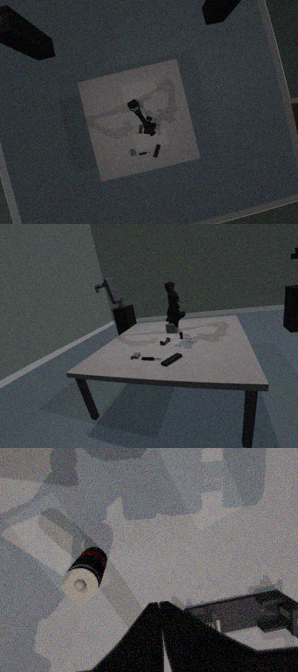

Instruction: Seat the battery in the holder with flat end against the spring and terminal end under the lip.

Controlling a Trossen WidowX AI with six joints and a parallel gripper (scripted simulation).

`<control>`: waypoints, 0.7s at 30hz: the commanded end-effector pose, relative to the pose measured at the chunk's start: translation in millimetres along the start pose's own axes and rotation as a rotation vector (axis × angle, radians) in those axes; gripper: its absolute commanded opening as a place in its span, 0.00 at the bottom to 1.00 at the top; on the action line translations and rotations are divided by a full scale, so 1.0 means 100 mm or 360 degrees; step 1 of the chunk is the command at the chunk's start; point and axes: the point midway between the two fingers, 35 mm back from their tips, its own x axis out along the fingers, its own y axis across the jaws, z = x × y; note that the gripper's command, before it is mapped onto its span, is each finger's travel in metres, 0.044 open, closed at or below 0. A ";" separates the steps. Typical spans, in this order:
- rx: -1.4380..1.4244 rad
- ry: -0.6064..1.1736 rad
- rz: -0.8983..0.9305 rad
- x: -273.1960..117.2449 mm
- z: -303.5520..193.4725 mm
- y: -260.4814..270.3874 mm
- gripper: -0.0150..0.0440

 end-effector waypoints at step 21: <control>-0.0058 0.0040 0.0054 0.80 -0.02 0.13 0.25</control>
